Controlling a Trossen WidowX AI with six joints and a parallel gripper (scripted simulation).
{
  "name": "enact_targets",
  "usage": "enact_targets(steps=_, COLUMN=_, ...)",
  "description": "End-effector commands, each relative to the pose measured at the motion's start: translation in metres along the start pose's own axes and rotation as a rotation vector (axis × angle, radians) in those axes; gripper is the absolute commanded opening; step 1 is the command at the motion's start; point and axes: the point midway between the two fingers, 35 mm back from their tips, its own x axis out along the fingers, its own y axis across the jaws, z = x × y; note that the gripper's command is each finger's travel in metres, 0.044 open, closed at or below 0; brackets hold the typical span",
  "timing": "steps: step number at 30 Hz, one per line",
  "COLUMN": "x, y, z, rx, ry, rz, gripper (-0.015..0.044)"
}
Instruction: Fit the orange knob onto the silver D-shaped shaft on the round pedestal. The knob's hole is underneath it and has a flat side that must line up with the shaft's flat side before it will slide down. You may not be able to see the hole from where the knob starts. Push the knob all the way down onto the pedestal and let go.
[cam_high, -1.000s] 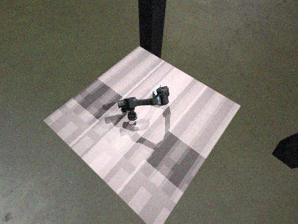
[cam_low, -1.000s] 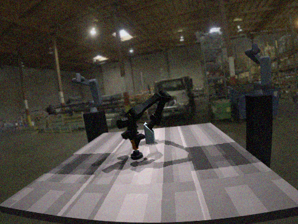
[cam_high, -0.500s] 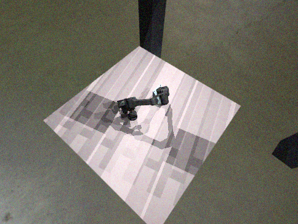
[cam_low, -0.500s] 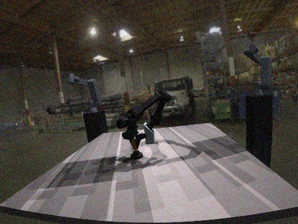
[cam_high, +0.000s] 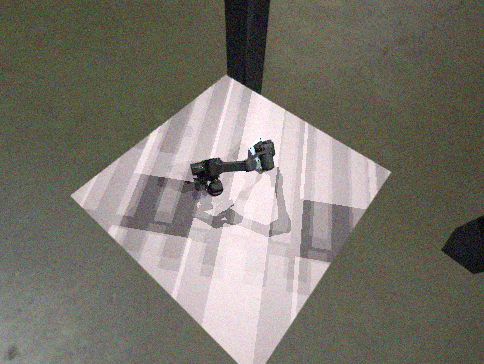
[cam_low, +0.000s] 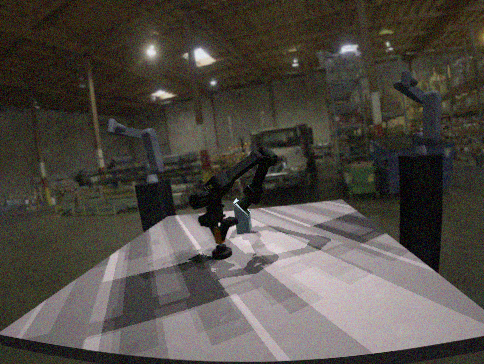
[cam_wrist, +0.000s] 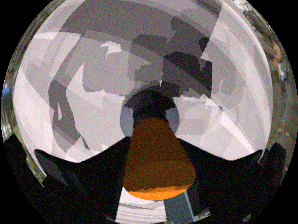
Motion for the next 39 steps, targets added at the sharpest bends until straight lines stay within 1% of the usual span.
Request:
enact_targets(steps=1, x=0.0008, y=0.0007, z=0.0002, rx=-0.007, ry=-0.001, rz=0.005, gripper=0.0000)
enact_targets(steps=10, x=-0.0045, y=0.0012, z=0.0005, rx=-0.016, ry=-0.001, rz=0.005, gripper=0.0000)
enact_targets(steps=17, x=-0.0037, y=0.0009, z=0.0014, rx=-0.217, ry=-0.001, rz=0.005, gripper=0.0000)
enact_targets(steps=39, x=0.0004, y=0.0007, z=0.0005, rx=-0.217, ry=-0.001, rz=0.005, gripper=0.0000)
